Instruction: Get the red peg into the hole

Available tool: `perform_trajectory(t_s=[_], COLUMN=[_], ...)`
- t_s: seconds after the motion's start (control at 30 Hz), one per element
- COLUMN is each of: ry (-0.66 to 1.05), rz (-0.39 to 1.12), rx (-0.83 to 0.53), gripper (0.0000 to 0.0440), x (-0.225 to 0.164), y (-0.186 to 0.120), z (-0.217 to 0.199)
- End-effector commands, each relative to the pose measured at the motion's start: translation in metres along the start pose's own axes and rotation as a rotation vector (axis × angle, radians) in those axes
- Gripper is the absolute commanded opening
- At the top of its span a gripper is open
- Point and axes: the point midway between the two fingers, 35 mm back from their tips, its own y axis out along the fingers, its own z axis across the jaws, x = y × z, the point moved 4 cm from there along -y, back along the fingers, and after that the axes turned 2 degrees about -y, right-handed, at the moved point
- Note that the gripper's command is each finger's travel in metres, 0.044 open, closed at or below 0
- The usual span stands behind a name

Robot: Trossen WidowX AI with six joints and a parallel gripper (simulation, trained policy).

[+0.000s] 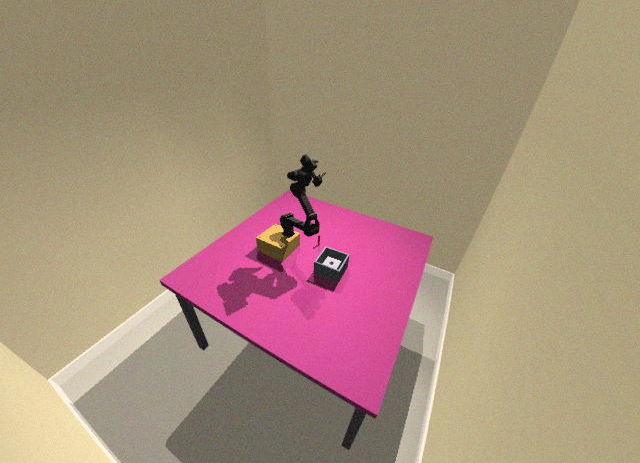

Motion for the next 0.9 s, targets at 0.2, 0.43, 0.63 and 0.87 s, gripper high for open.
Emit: perform_trajectory(t_s=[0.2, 0.43, 0.63, 0.87], ry=[0.015, -0.064, -0.154, -0.249], rz=[-0.163, -0.317, -0.373, -0.377], rx=[-0.025, -0.083, -0.134, -0.234], gripper=[0.044, 0.0439, 0.044, 0.044], x=[0.012, 0.004, -0.011, -0.032], y=[-0.009, -0.007, 0.011, 0.05], z=[0.019, 0.052, 0.069, 0.069])
